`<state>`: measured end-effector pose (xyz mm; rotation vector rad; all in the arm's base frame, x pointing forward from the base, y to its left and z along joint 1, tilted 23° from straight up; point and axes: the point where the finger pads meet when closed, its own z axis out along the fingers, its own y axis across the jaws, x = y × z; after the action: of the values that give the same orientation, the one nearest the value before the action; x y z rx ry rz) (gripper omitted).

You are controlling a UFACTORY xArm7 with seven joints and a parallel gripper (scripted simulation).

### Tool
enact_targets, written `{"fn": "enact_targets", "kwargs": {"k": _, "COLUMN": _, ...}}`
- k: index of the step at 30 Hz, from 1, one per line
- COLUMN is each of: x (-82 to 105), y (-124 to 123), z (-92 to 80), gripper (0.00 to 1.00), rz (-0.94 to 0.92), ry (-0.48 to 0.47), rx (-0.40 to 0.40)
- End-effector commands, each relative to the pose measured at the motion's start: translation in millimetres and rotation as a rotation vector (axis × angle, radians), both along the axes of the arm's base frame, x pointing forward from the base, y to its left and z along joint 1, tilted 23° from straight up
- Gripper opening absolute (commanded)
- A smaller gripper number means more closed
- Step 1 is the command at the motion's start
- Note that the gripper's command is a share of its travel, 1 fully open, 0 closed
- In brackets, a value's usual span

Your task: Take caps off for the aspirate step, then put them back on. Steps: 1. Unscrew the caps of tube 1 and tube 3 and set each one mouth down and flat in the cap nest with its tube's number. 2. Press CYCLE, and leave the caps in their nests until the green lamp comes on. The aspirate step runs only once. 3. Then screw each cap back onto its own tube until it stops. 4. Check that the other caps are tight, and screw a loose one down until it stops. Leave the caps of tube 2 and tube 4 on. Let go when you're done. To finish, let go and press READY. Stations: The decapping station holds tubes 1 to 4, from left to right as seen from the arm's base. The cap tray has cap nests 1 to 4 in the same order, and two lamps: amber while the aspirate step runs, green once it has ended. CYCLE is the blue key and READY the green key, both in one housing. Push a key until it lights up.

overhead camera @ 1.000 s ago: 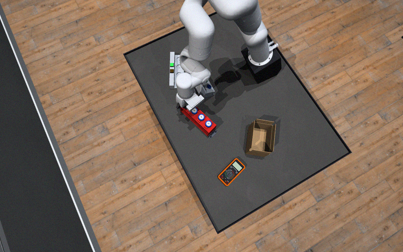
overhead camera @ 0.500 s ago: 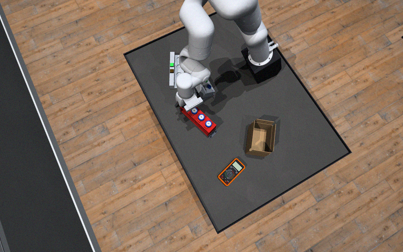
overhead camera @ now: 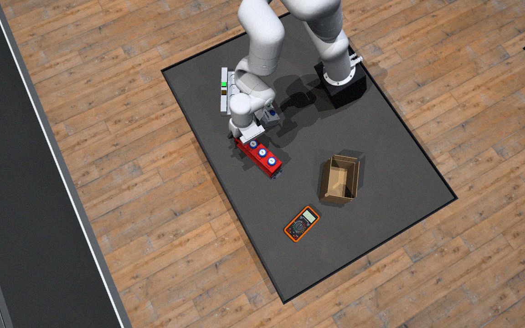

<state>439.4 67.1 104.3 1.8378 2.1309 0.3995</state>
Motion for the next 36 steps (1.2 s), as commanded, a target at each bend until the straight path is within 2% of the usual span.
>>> {"fn": "enact_targets", "kwargs": {"k": 1, "x": -3.9, "y": -0.3, "z": 12.4, "gripper": 0.46, "rz": 0.002, "ry": -0.001, "rx": 0.003}}
{"fn": "enact_targets", "kwargs": {"k": 11, "x": -11.3, "y": -0.6, "z": 29.5, "gripper": 0.46, "rz": 0.002, "ry": -0.001, "rx": 0.003}}
{"fn": "enact_targets", "kwargs": {"k": 12, "x": -17.2, "y": -5.8, "z": 26.7, "gripper": 0.00, "rz": -0.023, "ry": 0.078, "rx": 0.005}}
{"fn": "enact_targets", "kwargs": {"k": 14, "x": -29.1, "y": -16.0, "z": 21.0, "gripper": 0.00, "rz": -0.074, "ry": 0.237, "rx": 0.010}}
{"fn": "enact_targets", "kwargs": {"k": 15, "x": -35.0, "y": -21.1, "z": 18.1, "gripper": 0.00, "rz": -0.087, "ry": 0.278, "rx": 0.011}}
{"fn": "enact_targets", "kwargs": {"k": 18, "x": -48.2, "y": -32.5, "z": 11.8, "gripper": 0.00, "rz": -0.087, "ry": 0.278, "rx": 0.011}}
{"fn": "enact_targets", "kwargs": {"k": 23, "x": -49.8, "y": -33.9, "z": 11.0, "gripper": 0.00, "rz": -0.087, "ry": 0.278, "rx": 0.011}}
{"fn": "enact_targets", "kwargs": {"k": 36, "x": -109.5, "y": -90.7, "z": -60.1, "gripper": 0.00, "rz": -0.087, "ry": 0.279, "rx": 0.011}}
